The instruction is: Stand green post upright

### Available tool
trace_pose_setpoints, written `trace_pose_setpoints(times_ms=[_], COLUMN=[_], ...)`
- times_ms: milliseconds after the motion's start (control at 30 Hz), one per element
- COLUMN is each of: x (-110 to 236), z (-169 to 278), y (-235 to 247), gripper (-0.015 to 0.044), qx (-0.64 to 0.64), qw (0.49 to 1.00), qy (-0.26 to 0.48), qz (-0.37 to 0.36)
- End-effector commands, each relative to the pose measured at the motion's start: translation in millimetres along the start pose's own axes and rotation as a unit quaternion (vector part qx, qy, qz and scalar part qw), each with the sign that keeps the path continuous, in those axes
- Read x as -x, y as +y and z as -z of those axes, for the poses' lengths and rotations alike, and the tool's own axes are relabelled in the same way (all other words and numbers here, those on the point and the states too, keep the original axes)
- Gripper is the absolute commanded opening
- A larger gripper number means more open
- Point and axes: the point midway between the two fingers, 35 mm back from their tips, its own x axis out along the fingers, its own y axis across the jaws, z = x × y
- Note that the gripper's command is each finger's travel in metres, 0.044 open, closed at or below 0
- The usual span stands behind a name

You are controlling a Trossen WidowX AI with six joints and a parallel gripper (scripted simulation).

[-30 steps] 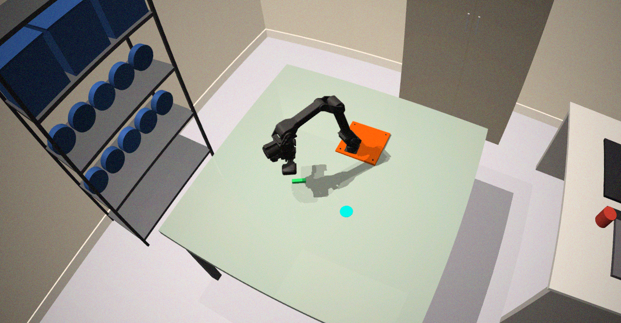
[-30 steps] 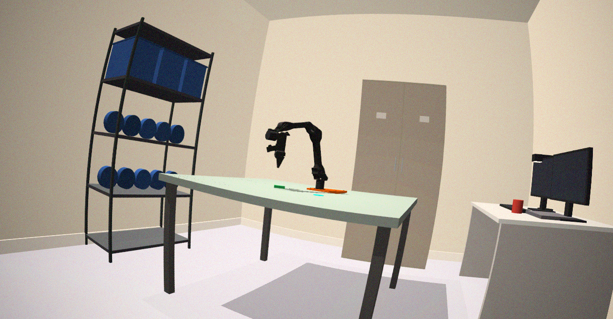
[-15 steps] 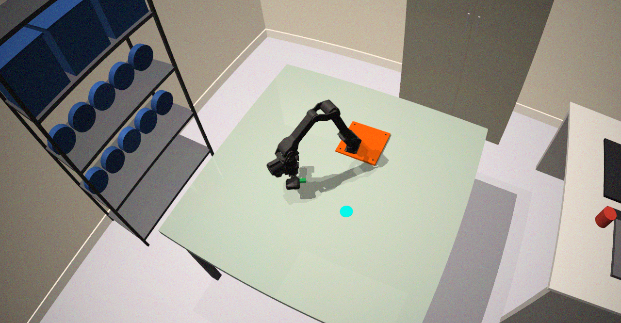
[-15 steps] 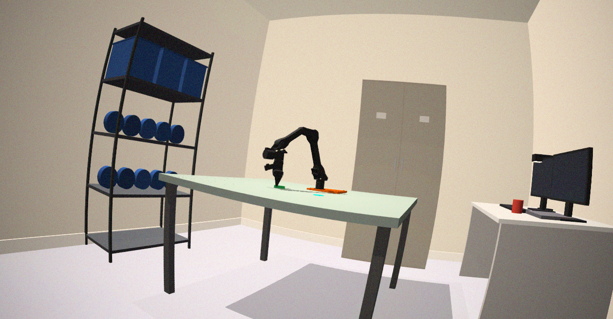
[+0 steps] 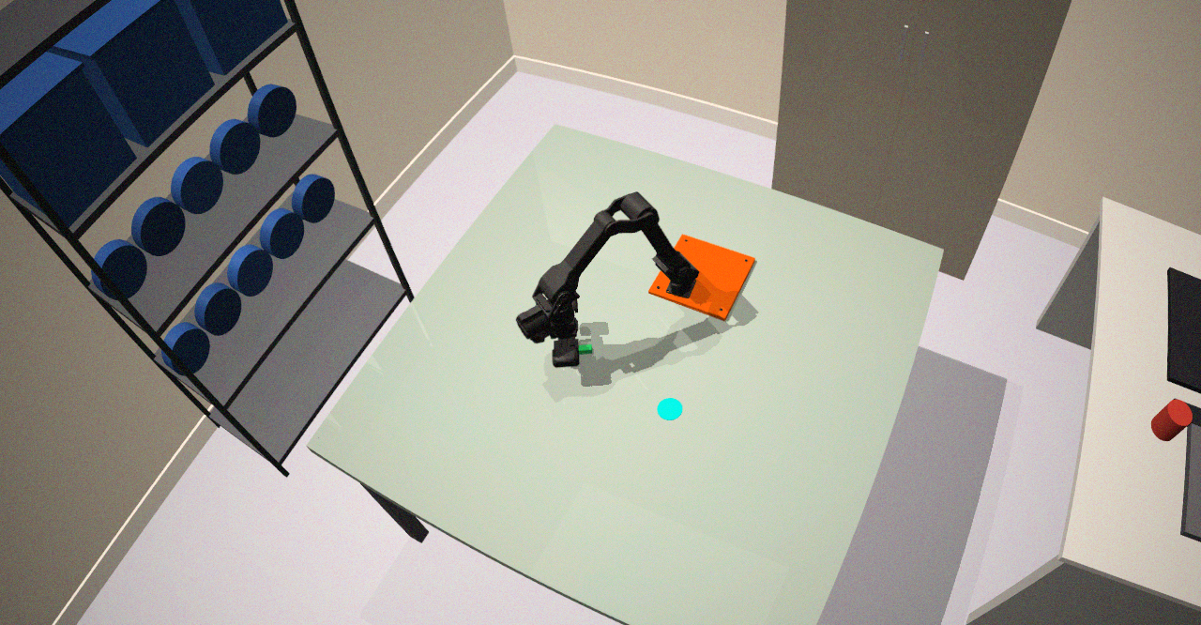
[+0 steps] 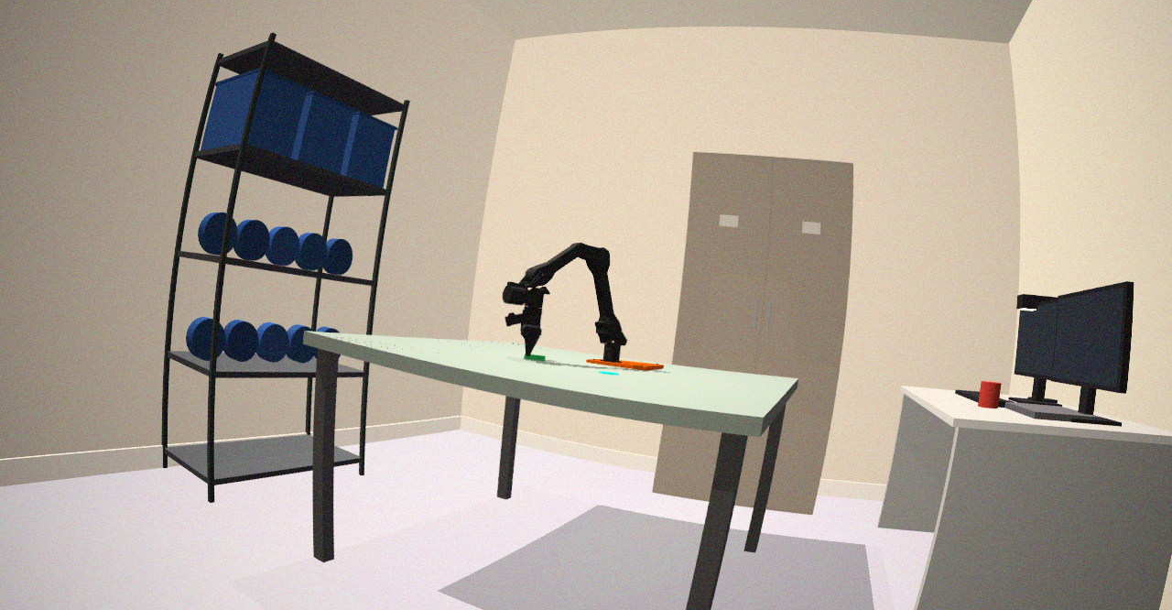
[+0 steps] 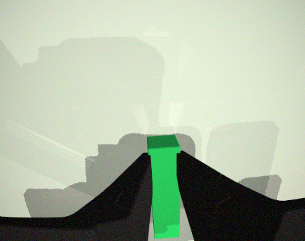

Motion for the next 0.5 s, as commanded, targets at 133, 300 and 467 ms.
trace_pose_setpoints(times_ms=[133,300,467], x=[21,37,53], z=[-3,-4,-5], y=[2,3,3], gripper=[0.0023,0.0023,0.0023], qx=[0.0,0.0,0.0], qw=[1.0,1.0,1.0], qy=[0.001,0.001,0.001], qz=[-0.001,-0.001,-0.001])
